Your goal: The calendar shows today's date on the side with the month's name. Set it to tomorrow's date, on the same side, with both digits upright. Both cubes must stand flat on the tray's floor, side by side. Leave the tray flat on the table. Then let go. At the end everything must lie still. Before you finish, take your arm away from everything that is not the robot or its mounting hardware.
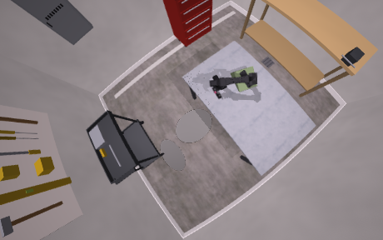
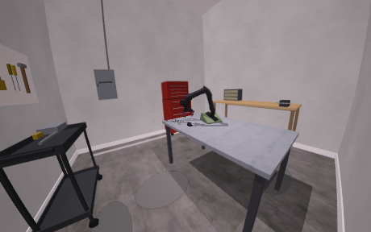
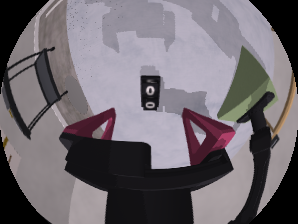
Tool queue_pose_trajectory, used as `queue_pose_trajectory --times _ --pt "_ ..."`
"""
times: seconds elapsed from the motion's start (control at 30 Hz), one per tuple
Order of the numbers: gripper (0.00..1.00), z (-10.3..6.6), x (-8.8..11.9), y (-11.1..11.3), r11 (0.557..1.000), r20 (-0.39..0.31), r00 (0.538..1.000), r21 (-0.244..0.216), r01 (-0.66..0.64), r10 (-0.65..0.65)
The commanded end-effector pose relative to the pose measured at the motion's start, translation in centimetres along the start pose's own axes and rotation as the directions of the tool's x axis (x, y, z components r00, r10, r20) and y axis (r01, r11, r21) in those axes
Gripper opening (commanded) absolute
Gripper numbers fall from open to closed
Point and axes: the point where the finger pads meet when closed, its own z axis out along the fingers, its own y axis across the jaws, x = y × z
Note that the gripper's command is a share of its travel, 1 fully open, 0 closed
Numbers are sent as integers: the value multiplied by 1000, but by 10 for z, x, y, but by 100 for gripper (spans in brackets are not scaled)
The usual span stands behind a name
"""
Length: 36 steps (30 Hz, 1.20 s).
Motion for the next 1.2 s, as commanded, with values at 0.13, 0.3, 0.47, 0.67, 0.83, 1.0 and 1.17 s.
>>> queue_pose_trajectory --times 0.13,0.3,0.47,0.67,0.83,1.0,1.17 --pt "100 -4 -1 -1 1000 4 1000 -2 -4 4" --pt "100 -4 -1 -1 1000 4 1000 -2 -4 4" --pt "100 -4 -1 -1 1000 4 1000 -2 -4 4" --pt "100 -10 -1 -1 1000 4 1000 -2 -4 4" --pt "100 -29 -1 -1 1000 4 1000 -2 -4 4" --pt "100 -54 0 -1 1000 5 1000 -1 -4 4" --pt "100 -71 0 -1 1000 5 1000 -1 -4 4"
